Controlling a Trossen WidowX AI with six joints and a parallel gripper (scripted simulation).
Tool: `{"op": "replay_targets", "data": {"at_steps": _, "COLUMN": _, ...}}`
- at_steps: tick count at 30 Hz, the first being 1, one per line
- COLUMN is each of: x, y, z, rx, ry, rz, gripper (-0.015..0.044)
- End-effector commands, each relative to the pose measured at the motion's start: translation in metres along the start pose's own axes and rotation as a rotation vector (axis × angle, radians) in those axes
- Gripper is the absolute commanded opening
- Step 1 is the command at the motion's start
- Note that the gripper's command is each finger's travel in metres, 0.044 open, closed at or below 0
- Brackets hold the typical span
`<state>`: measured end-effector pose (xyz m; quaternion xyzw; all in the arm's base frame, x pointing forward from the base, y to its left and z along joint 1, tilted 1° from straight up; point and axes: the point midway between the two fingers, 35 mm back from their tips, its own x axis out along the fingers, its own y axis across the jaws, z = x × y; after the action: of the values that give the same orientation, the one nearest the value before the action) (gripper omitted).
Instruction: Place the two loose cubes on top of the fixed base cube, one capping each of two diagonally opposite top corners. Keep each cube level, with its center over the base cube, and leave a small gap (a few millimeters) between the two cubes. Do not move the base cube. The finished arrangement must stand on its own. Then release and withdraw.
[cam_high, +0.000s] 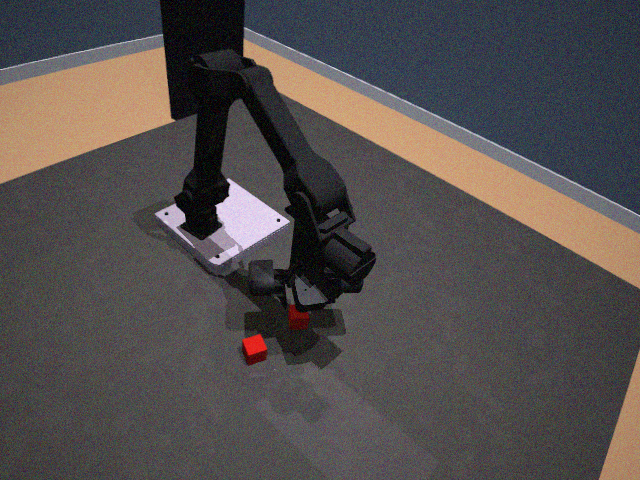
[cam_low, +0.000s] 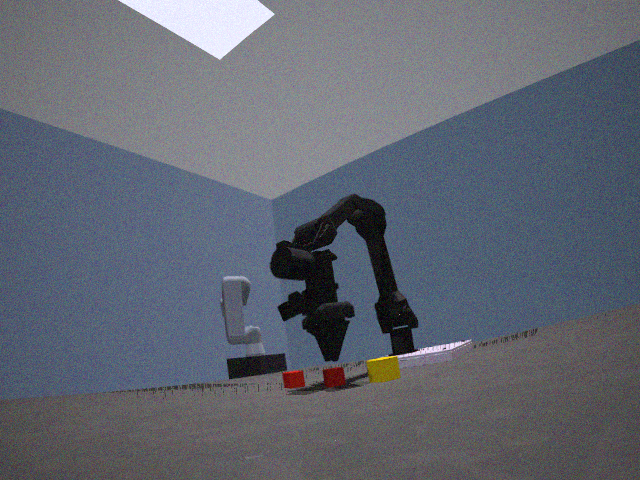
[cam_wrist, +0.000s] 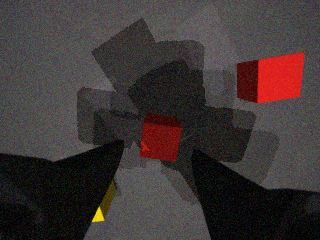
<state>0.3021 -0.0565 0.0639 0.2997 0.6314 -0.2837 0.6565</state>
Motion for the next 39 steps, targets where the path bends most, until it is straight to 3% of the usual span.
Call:
{"op": "replay_targets", "data": {"at_steps": 1, "x": 0.006, "y": -0.001, "z": 0.000, "rx": -0.003, "ry": 0.001, "rz": -0.006, "gripper": 0.0265}}
{"op": "replay_targets", "data": {"at_steps": 18, "x": 0.032, "y": -0.001, "z": -0.001, "rx": -0.003, "ry": 0.001, "rz": -0.006, "gripper": 0.0265}}
{"op": "replay_targets", "data": {"at_steps": 24, "x": 0.032, "y": -0.001, "z": -0.001, "rx": -0.003, "ry": 0.001, "rz": -0.006, "gripper": 0.0107}}
{"op": "replay_targets", "data": {"at_steps": 39, "x": 0.000, "y": 0.002, "z": 0.003, "rx": -0.003, "ry": 0.001, "rz": -0.005, "gripper": 0.0105}}
